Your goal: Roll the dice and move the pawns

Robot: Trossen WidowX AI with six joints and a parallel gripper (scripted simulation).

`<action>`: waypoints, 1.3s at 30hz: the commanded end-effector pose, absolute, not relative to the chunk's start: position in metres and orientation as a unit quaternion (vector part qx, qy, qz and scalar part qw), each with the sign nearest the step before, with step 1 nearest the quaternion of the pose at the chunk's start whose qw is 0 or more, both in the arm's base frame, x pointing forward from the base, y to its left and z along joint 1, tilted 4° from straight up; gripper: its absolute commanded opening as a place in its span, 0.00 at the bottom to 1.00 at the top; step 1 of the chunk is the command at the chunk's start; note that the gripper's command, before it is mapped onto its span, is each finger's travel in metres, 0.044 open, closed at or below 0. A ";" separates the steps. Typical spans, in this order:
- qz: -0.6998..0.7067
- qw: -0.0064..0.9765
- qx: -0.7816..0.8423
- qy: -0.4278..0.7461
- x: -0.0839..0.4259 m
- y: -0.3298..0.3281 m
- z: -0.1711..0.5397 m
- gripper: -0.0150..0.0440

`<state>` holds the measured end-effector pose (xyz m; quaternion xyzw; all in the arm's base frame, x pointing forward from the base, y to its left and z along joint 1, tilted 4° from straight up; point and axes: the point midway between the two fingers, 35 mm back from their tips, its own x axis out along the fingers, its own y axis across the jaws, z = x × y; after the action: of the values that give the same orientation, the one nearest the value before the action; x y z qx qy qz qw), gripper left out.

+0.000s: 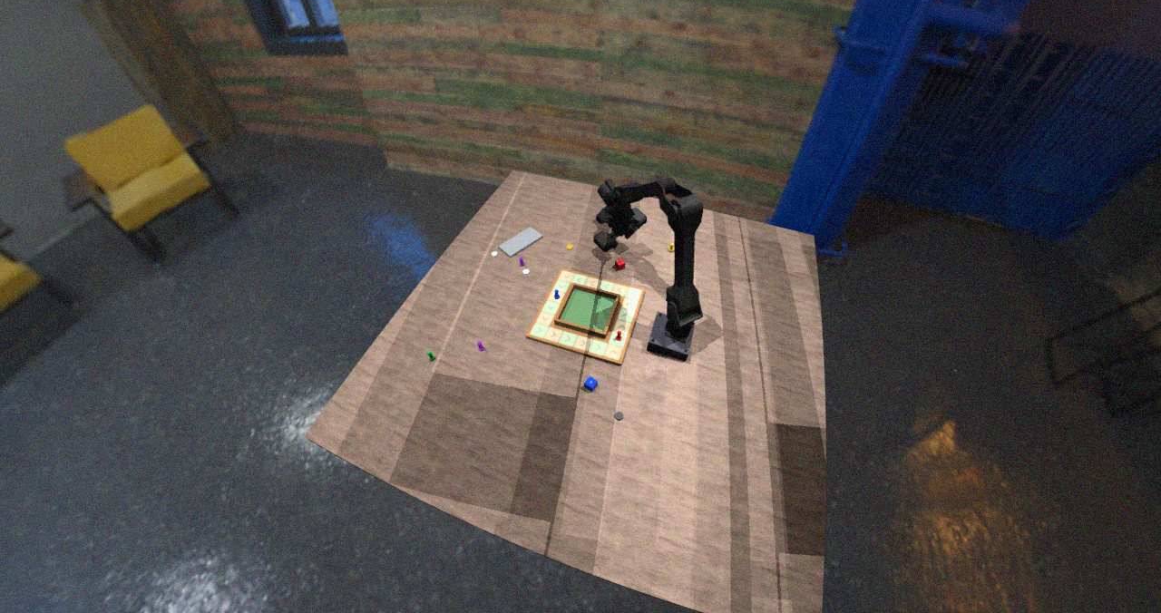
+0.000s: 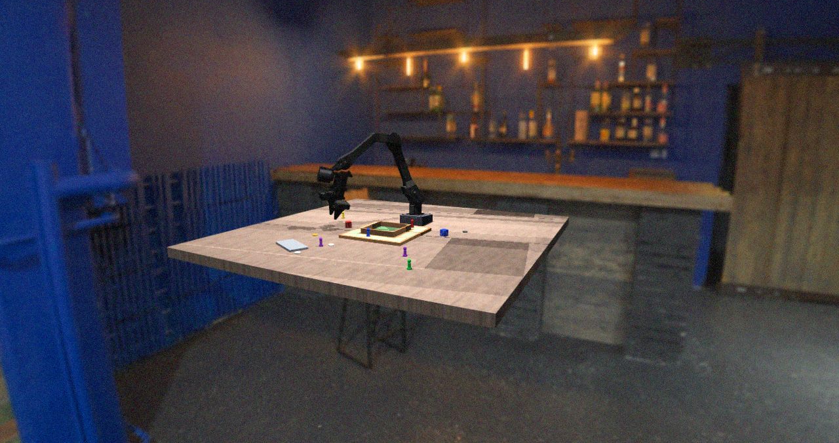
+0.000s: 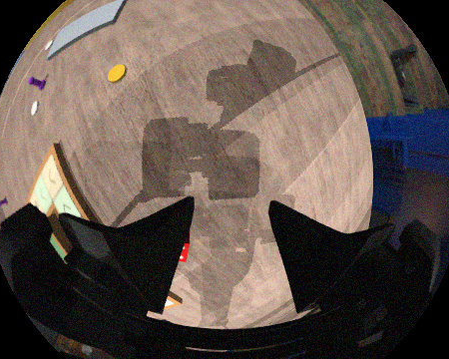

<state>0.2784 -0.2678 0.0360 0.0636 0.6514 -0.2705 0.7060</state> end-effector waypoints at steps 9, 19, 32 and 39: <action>-0.268 0.651 0.227 0.673 0.255 -0.208 0.048 0.72; -0.268 0.651 0.227 0.673 0.254 -0.208 0.031 0.72; -0.268 0.651 0.227 0.673 0.253 -0.209 0.011 0.72; -0.268 0.651 0.227 0.673 0.252 -0.209 0.001 0.72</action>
<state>0.2519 -0.2094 0.0059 0.2249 0.6734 -0.2699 0.6505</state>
